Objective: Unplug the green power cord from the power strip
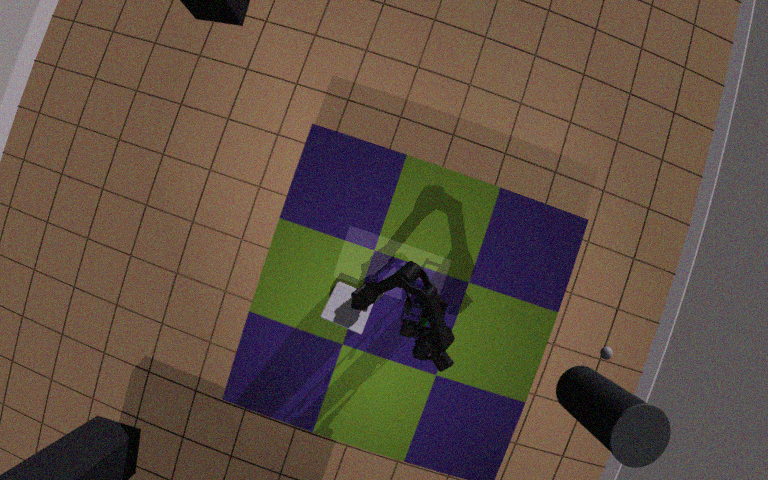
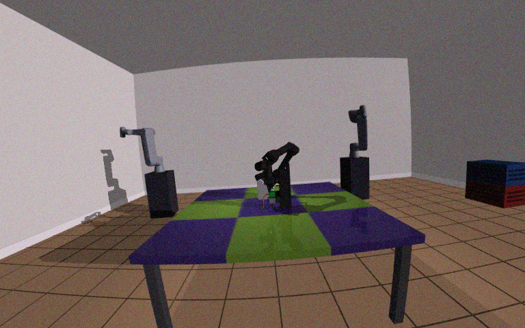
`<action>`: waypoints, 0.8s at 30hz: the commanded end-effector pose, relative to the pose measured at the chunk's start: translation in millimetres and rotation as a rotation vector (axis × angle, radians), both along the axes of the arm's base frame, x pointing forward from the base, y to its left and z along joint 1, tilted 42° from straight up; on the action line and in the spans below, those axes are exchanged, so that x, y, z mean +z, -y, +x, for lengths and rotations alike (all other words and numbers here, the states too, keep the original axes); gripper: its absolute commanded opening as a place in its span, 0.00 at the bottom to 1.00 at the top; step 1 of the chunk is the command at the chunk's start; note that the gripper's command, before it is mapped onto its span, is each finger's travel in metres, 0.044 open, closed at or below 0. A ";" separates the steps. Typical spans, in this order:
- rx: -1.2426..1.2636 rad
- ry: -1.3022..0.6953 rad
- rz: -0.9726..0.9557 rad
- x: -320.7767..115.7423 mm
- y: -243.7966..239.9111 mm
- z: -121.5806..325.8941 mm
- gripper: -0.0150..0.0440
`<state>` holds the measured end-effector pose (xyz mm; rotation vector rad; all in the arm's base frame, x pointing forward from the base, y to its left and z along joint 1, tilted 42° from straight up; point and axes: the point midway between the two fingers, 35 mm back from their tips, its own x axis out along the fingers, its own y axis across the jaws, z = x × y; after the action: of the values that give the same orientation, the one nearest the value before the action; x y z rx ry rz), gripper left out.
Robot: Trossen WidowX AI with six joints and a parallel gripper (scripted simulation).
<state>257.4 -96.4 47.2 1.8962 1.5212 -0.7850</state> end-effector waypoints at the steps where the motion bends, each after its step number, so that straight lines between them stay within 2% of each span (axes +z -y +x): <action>1: -0.005 0.001 0.003 4.8 -4.7 0.2 0.53; 15: -0.004 0.002 0.004 -3.4 -13.3 2.4 0.53; 19: 0.001 0.002 -0.001 -1.8 -11.6 2.0 0.35; 24: 0.001 0.002 -0.001 -1.8 -11.6 2.0 0.29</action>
<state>259.5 -84.3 45.1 1.8944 1.5207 -0.7816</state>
